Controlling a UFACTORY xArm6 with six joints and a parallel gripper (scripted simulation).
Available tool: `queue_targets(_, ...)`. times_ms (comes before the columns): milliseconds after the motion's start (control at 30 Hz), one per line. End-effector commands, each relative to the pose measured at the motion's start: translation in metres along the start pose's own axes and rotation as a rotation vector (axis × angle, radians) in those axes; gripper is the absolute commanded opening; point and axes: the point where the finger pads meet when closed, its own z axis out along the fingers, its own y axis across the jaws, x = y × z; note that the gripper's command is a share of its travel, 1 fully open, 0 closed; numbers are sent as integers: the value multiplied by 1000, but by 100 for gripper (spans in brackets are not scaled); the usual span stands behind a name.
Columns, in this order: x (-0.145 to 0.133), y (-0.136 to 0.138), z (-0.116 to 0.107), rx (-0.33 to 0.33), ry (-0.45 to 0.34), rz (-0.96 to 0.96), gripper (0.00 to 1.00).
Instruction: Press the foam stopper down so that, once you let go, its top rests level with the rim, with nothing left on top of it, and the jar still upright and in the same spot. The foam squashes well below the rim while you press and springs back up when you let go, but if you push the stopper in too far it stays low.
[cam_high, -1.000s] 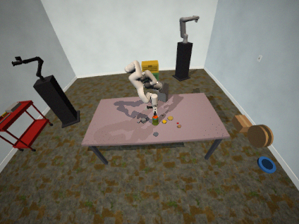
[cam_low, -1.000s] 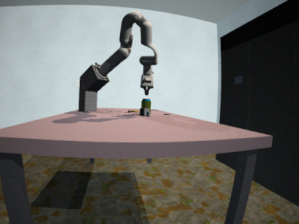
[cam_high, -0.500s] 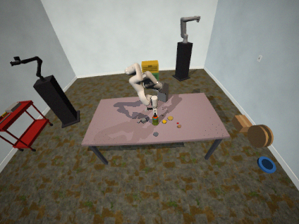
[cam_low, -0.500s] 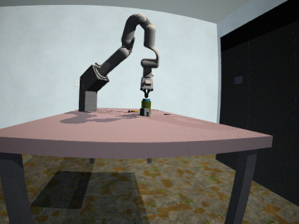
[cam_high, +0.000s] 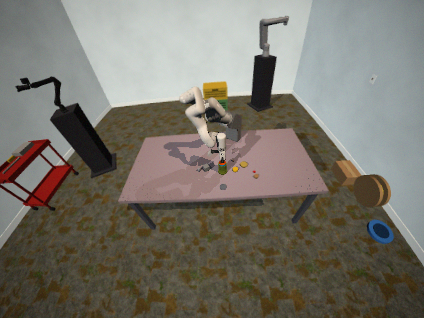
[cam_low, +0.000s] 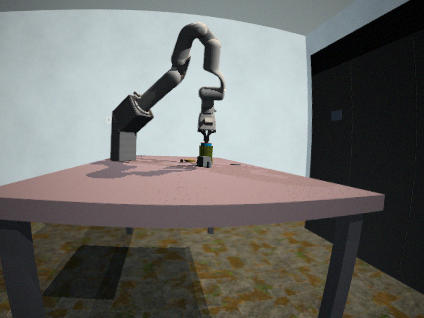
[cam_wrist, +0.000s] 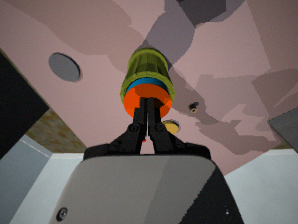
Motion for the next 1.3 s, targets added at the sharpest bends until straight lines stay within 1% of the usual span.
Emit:
queue_targets(0, 0, -1, 0, 1, 0, 0, 0)
queue_targets(1267, 0, -1, 17, 1, 0, 0, 0)
